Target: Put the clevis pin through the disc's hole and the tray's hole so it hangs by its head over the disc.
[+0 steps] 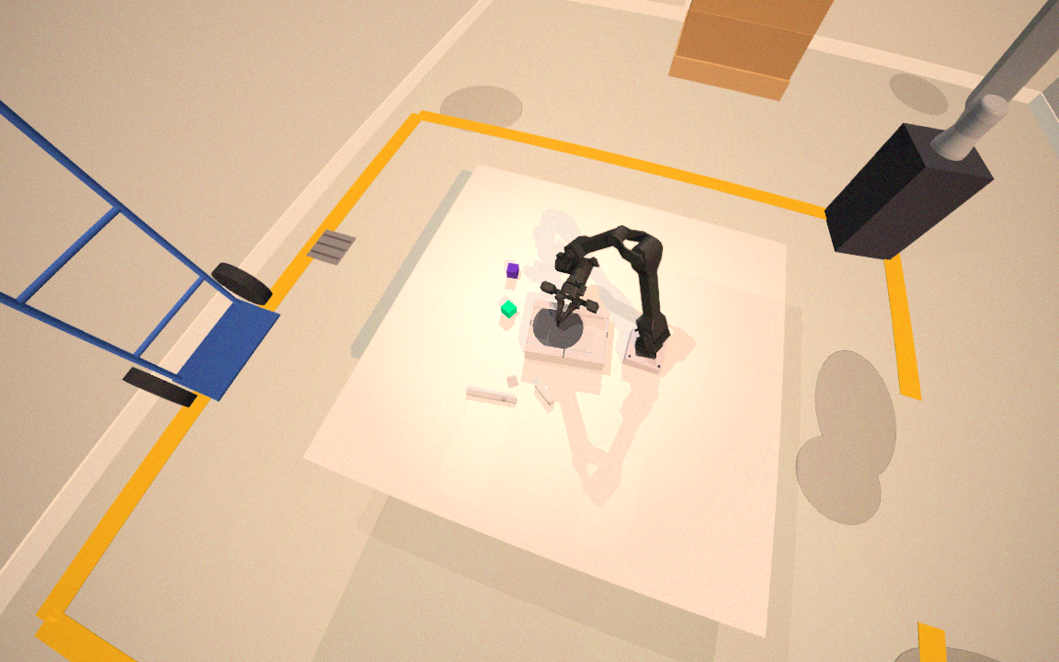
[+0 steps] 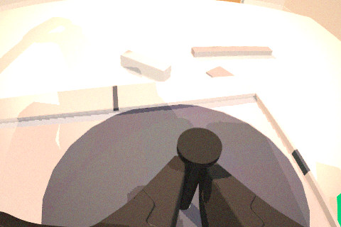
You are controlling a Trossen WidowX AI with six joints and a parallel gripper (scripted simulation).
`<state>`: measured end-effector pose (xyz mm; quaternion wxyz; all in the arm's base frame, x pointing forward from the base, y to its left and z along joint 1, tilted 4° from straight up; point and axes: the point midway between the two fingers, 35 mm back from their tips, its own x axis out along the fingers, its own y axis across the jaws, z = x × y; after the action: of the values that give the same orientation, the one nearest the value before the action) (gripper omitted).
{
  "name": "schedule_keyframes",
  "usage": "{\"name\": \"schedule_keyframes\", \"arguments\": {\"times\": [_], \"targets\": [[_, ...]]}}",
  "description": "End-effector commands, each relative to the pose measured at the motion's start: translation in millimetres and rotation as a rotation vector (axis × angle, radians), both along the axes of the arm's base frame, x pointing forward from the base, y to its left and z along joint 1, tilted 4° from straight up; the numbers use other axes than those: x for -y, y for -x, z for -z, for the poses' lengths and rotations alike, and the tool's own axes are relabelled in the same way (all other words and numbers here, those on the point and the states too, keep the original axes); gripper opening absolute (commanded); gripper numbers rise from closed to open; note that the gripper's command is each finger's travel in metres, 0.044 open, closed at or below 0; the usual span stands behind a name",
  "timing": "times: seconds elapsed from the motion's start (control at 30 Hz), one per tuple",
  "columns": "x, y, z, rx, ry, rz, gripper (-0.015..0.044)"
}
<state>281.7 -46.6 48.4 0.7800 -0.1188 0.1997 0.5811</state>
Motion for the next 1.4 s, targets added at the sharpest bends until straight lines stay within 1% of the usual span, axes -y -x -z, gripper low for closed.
{"name": "schedule_keyframes", "arguments": {"times": [0.0,1.37], "targets": [[-0.4,2.7,0.2,0.002,0.003,-0.004,0.0000],[-1.3,19.4,-0.3,0.000,0.003,-0.004,0.0000]]}}
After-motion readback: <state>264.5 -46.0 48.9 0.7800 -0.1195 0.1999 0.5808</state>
